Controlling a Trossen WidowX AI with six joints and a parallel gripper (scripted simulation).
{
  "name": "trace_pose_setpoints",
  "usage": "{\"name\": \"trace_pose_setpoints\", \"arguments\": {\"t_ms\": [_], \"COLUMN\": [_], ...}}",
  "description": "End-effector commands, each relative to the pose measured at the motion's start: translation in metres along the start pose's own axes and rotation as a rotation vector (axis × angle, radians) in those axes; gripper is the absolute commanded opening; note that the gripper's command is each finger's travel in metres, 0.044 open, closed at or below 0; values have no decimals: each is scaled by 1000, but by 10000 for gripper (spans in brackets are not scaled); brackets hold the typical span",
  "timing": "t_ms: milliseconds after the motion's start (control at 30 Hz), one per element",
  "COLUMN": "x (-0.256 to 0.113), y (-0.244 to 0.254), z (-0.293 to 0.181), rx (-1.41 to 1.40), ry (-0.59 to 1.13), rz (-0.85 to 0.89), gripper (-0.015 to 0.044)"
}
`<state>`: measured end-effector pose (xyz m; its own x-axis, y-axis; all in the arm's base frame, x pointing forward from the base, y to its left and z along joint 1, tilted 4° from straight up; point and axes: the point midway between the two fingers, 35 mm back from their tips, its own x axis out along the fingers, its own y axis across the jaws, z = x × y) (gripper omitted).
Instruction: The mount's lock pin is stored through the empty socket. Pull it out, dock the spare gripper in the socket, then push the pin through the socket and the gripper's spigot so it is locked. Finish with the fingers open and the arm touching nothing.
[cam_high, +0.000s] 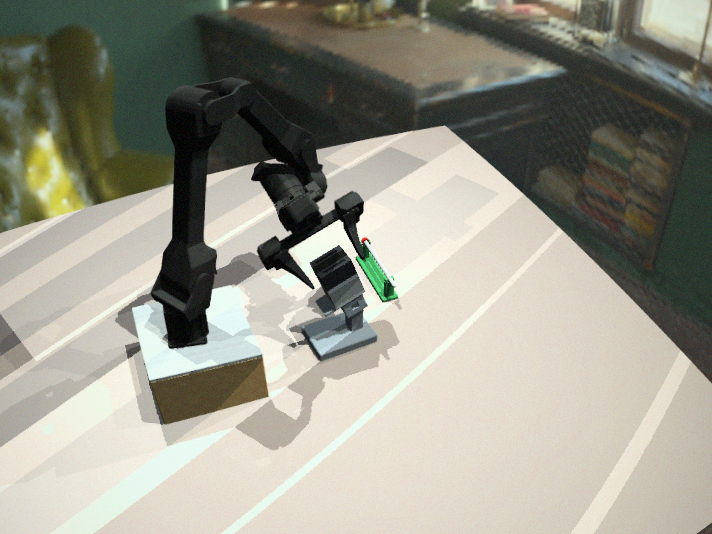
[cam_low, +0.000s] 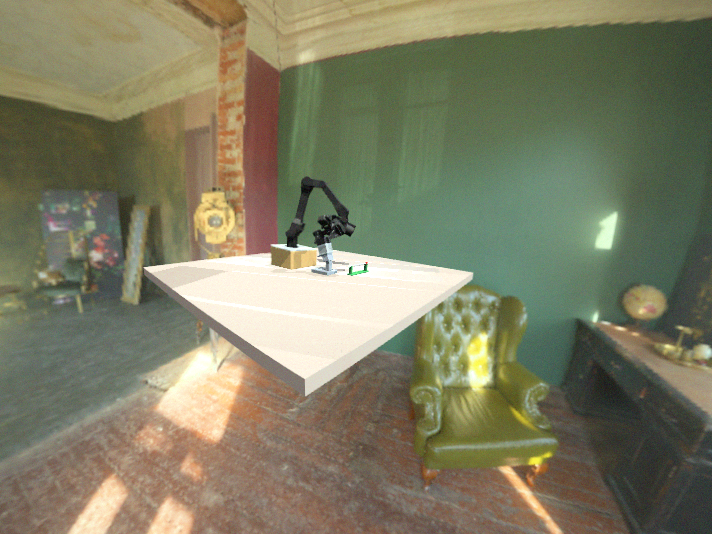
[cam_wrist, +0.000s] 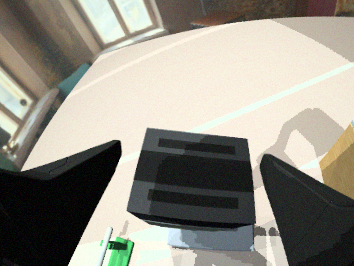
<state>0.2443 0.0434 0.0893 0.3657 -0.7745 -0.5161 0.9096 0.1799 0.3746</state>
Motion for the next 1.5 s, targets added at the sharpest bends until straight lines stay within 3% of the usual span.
{"name": "trace_pose_setpoints", "arguments": {"t_ms": [0,1400,1467], "x": [-5,-37,-44], "y": [0,0,1], "z": [8,75,71], "rx": [2,-69,-67], "ry": [1,-32,-11], "rz": [0,-7,8], "gripper": [440,440,387]}}
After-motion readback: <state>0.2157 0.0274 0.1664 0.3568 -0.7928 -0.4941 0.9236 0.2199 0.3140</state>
